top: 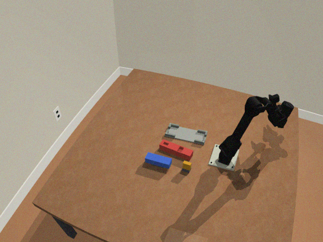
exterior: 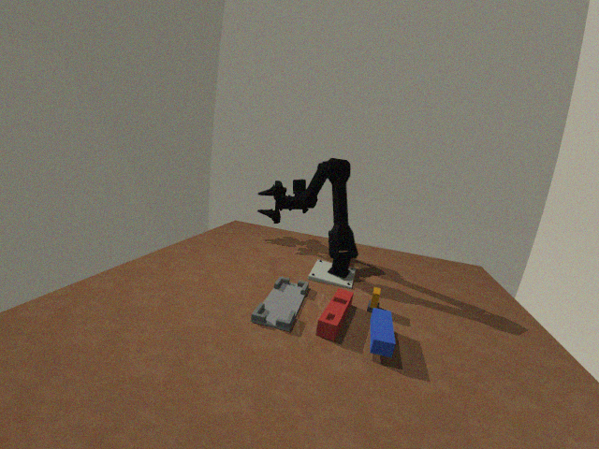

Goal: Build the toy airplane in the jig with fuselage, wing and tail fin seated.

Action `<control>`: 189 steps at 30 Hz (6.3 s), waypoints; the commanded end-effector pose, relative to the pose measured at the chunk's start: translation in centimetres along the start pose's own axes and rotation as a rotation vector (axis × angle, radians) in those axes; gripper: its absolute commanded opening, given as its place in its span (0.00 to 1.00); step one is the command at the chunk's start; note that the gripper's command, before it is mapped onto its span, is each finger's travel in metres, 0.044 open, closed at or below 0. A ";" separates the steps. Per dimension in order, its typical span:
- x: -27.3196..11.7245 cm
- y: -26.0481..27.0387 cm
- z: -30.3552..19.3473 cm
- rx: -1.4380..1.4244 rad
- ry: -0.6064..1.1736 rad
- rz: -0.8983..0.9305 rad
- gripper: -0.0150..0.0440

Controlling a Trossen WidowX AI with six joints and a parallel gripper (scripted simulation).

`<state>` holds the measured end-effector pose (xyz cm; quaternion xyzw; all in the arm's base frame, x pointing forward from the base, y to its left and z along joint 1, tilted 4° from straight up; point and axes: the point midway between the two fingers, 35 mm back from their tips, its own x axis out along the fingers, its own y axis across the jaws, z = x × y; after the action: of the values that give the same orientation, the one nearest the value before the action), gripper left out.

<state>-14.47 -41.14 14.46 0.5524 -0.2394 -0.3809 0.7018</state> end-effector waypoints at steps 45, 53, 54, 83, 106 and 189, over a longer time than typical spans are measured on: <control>-1.6 16.8 -58.1 -1.079 1.513 -0.321 1.00; -12.5 17.6 -58.5 -1.588 1.734 -0.220 1.00; -13.5 17.6 -58.3 -1.645 1.750 -0.204 1.00; -13.7 10.6 -60.9 -1.690 1.763 -0.189 1.00; -13.4 7.2 -62.2 -1.690 1.763 -0.189 1.00; -10.4 16.5 -56.6 -1.733 1.777 -0.148 0.25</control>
<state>26.50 3.11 16.02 -0.0113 0.6814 0.0484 0.7302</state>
